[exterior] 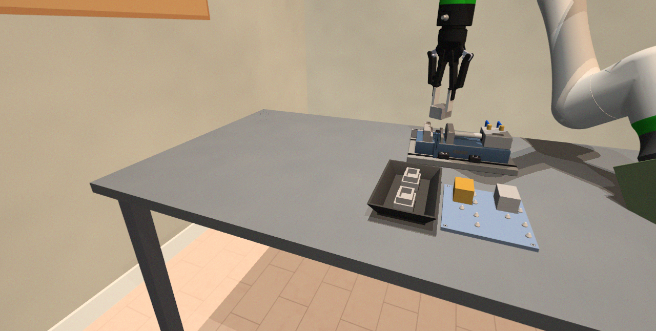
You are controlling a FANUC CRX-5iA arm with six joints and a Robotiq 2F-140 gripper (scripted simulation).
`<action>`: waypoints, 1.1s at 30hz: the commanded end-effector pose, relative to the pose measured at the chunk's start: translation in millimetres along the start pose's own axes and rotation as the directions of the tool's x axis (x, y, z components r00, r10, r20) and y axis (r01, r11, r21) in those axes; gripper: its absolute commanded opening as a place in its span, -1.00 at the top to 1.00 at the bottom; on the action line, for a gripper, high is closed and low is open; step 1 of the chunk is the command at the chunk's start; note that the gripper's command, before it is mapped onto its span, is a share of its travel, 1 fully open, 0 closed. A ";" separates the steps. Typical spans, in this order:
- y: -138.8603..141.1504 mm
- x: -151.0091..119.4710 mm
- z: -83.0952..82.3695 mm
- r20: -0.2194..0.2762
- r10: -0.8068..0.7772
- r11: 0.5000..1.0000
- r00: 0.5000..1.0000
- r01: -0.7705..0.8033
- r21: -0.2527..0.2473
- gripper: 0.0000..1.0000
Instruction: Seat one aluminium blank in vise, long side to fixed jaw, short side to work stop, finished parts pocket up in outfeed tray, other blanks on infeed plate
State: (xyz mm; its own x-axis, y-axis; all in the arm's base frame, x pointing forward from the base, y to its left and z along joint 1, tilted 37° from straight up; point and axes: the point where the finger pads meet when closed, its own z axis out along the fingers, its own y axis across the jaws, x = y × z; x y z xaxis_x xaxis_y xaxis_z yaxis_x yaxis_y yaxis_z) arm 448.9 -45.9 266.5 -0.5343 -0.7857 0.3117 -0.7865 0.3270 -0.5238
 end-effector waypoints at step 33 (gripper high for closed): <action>1.6 -3.4 -0.3 0.008 -0.539 0.842 0.842 0.539 -0.004 1.00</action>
State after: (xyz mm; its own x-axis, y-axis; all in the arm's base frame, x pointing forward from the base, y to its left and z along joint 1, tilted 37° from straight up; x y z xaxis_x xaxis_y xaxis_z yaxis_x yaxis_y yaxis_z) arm 449.3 -42.7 264.6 -0.0232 -0.8420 0.5390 -0.9518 -0.1463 -0.2695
